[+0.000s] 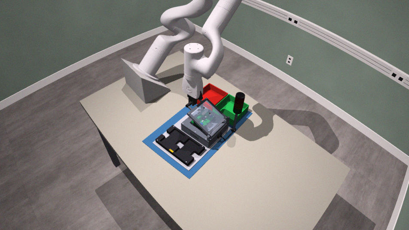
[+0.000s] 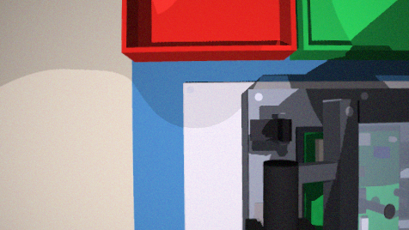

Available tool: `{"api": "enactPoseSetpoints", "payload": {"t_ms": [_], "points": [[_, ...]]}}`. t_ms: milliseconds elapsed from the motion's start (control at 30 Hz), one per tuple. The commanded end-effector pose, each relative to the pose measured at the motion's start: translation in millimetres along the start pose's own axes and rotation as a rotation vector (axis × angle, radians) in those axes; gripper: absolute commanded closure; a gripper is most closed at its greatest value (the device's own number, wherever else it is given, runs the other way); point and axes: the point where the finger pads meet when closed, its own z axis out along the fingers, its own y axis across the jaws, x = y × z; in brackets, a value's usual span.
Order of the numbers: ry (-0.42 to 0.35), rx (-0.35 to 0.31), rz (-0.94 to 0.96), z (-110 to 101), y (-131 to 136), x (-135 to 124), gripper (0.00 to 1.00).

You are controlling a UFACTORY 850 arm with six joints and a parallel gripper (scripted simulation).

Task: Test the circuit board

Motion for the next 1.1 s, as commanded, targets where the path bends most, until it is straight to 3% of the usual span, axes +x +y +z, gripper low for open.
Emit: {"api": "enactPoseSetpoints", "payload": {"t_ms": [0, 500, 1067], "points": [[-0.001, -0.002, -0.001, 6, -2, 0, 1.00], [-0.001, -0.002, -0.001, 38, -9, 0, 1.00], [-0.001, -0.002, -0.001, 57, -11, 0, 1.00]]}}
